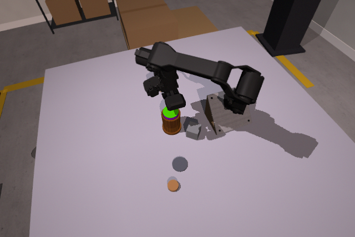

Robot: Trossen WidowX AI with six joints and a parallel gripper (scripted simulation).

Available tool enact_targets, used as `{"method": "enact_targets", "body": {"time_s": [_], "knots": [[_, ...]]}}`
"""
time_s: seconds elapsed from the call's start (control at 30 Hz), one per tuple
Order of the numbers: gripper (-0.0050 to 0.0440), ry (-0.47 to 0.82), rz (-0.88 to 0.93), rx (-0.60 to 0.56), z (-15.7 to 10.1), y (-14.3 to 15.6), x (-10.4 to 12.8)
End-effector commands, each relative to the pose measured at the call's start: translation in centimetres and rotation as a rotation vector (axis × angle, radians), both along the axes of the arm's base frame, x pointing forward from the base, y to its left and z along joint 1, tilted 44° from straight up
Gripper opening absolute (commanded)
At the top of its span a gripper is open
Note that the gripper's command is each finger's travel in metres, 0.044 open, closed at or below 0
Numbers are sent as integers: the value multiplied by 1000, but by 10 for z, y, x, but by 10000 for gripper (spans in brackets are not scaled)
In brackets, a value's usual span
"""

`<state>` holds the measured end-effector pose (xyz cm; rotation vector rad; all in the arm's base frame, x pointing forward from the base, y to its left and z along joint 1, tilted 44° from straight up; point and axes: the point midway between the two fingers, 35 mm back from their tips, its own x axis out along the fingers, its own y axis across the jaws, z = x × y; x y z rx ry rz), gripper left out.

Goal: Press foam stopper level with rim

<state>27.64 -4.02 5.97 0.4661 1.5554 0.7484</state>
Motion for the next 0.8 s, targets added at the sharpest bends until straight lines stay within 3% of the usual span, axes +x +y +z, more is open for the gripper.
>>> {"method": "enact_targets", "body": {"time_s": [0.0,0.37,0.5,0.57,0.77], "knots": [[0,0,-2,0,0,0,0],[0,2,-6,-1,1,-1,1],[0,32,-87,-14,32,-30,5],[0,32,-87,-14,32,-30,5],[0,13,-29,-3,0,1,2]]}}
